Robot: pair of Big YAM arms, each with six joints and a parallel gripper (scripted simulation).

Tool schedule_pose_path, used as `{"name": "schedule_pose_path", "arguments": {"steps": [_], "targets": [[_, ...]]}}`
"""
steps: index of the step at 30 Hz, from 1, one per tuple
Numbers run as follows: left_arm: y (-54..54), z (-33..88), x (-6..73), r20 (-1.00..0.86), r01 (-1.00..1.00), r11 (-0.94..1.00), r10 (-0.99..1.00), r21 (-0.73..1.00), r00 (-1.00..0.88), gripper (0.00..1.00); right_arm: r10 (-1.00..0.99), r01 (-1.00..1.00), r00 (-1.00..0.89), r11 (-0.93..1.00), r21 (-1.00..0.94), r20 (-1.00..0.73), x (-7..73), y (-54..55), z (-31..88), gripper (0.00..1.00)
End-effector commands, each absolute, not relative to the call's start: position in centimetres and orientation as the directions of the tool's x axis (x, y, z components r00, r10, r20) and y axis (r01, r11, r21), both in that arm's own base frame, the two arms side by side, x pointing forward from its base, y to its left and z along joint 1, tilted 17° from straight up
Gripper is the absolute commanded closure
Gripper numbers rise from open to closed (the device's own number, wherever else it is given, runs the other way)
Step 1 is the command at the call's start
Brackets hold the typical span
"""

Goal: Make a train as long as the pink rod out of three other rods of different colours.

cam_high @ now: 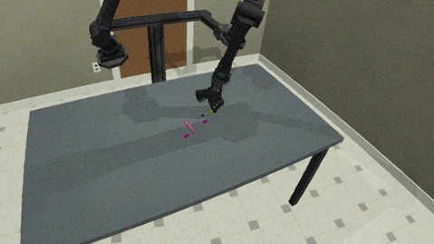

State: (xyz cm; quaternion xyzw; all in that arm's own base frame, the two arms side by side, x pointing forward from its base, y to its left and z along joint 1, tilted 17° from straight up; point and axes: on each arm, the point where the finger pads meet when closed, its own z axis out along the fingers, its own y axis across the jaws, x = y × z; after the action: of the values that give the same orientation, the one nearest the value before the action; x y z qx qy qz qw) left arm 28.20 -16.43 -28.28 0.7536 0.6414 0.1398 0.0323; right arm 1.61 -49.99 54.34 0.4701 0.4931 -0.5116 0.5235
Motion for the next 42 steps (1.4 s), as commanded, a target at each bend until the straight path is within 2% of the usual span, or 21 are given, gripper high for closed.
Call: {"name": "schedule_pose_path", "arguments": {"steps": [1, 42], "targets": [[-16.67, -27.92, 28.36, 0.157, 0.954, -0.179, 0.977, 0.241, 0.143, 0.96, -0.133, 1.000, 0.002, 0.011, 0.000, -0.991, 0.51, -49.11, 56.67, 0.00], [-17.35, -27.81, 28.36, 0.157, 0.955, -0.178, 0.977, 0.238, 0.143, 0.96, -0.133, 1.000, 0.002, 0.011, 0.000, -0.991, 0.51, -49.11, 56.67, 0.00]]}}
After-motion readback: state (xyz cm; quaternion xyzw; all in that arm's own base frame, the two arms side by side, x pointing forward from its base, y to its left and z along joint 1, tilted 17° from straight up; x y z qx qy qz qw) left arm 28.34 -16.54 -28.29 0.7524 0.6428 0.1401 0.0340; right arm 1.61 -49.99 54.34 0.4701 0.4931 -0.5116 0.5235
